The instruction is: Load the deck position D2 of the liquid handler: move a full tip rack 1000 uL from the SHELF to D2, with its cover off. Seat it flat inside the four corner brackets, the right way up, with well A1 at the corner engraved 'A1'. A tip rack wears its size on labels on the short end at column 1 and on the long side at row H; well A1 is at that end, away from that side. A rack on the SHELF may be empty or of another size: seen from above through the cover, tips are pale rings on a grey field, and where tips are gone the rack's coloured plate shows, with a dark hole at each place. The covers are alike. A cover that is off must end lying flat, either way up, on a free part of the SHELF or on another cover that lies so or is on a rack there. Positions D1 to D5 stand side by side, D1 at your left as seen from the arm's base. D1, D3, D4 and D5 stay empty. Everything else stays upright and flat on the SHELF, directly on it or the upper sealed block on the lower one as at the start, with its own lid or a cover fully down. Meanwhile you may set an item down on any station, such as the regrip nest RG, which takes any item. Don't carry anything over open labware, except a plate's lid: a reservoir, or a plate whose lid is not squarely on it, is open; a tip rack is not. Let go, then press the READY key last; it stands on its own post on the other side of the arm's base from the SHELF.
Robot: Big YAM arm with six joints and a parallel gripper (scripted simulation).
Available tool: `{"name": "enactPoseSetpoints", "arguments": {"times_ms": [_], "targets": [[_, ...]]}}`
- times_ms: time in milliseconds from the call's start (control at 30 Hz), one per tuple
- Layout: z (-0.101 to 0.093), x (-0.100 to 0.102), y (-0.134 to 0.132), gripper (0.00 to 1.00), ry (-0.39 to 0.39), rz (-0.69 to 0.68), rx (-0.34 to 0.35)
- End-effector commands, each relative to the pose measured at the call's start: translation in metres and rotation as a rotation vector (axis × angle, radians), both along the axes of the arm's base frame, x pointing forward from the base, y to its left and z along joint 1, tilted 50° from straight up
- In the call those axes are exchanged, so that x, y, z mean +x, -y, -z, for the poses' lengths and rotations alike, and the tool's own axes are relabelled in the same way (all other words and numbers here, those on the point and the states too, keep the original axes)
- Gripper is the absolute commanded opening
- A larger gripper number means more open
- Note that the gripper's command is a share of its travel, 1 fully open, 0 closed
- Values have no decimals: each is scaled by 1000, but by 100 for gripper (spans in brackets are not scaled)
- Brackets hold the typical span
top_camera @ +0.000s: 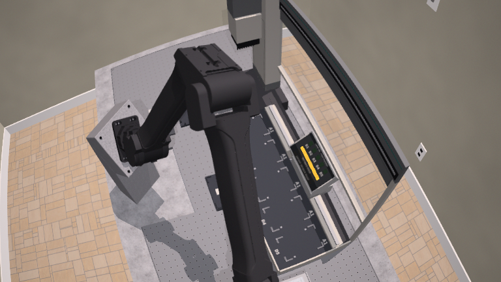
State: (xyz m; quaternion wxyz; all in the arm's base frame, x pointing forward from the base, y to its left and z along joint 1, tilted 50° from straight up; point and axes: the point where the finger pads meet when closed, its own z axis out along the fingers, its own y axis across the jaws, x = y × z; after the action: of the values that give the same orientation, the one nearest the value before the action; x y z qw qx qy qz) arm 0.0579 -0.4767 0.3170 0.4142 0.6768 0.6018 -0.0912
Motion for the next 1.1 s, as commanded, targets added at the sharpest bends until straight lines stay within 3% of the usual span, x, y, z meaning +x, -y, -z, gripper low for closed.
{"name": "enactPoseSetpoints", "arguments": {"times_ms": [0,133,167,233,567,700,733,1067], "targets": [[-47,15,-3,100,23,7,-60],[-45,23,-1,100,24,7,-42],[-33,27,1,100,23,7,-12],[-61,34,-9,100,27,7,-59],[-87,73,-20,100,34,7,-53],[-86,74,-19,100,34,6,-50],[-53,62,-16,100,23,32,8],[-52,71,-18,100,20,9,8]]}}
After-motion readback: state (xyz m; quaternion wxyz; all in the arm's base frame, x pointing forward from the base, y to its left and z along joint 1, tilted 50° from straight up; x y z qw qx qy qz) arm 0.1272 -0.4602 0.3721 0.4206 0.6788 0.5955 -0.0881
